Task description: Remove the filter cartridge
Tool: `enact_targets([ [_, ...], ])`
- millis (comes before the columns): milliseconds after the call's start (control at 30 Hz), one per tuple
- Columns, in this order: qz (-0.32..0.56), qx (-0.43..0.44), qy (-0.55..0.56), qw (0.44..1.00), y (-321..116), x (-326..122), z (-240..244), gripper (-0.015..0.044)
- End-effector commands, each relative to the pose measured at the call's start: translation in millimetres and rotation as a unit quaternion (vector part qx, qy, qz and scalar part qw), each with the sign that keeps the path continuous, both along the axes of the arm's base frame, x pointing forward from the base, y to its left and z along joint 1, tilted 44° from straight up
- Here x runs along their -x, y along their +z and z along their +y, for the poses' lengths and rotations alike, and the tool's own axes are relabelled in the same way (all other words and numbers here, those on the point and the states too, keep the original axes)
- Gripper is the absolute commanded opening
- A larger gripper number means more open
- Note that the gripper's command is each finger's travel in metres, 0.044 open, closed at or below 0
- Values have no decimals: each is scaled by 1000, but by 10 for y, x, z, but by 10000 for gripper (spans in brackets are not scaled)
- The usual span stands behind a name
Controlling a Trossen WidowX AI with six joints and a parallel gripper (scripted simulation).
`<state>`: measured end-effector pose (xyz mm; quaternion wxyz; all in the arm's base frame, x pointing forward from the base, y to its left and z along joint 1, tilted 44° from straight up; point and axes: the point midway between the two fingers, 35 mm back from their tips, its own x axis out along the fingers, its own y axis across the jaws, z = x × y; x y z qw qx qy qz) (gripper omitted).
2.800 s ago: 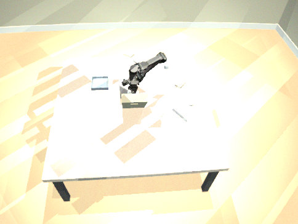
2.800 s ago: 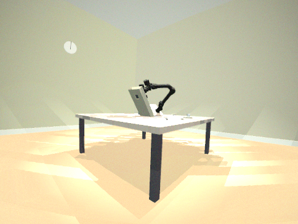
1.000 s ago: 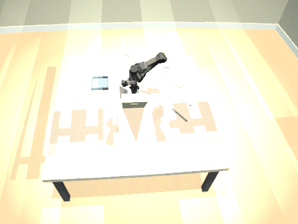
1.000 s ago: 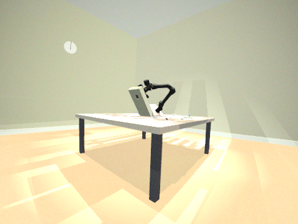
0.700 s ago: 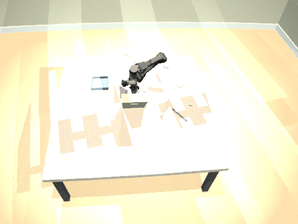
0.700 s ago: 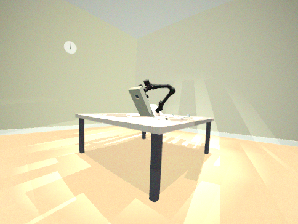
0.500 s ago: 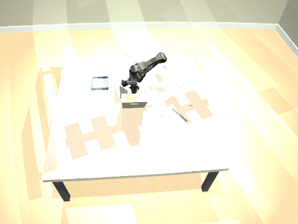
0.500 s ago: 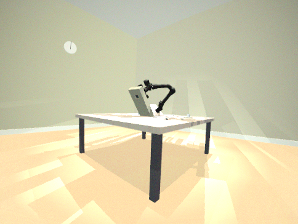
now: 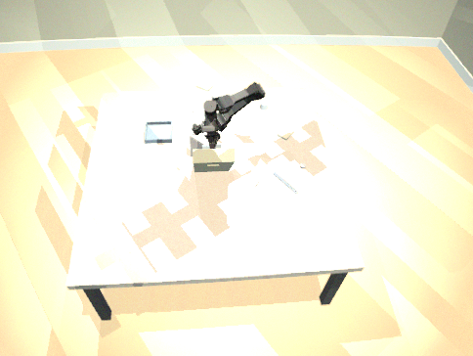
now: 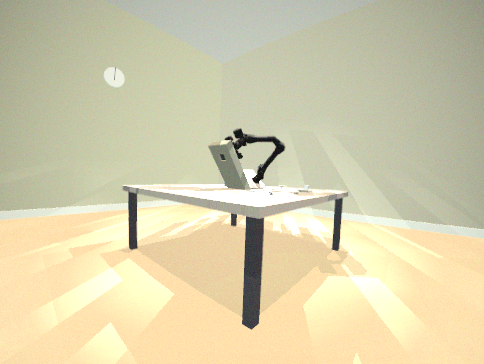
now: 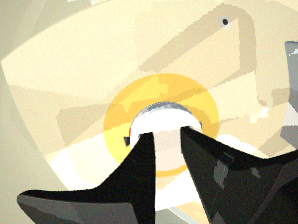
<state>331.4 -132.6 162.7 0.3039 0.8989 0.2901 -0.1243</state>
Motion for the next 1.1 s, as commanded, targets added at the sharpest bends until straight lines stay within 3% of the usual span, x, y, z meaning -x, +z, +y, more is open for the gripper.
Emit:
enact_targets([
  [0,5,3,-3,1000,65,173,-142,0],
  [500,-1,4,1,1000,242,458,-251,0],
  [1067,0,4,1,1000,-101,715,46,0],
])
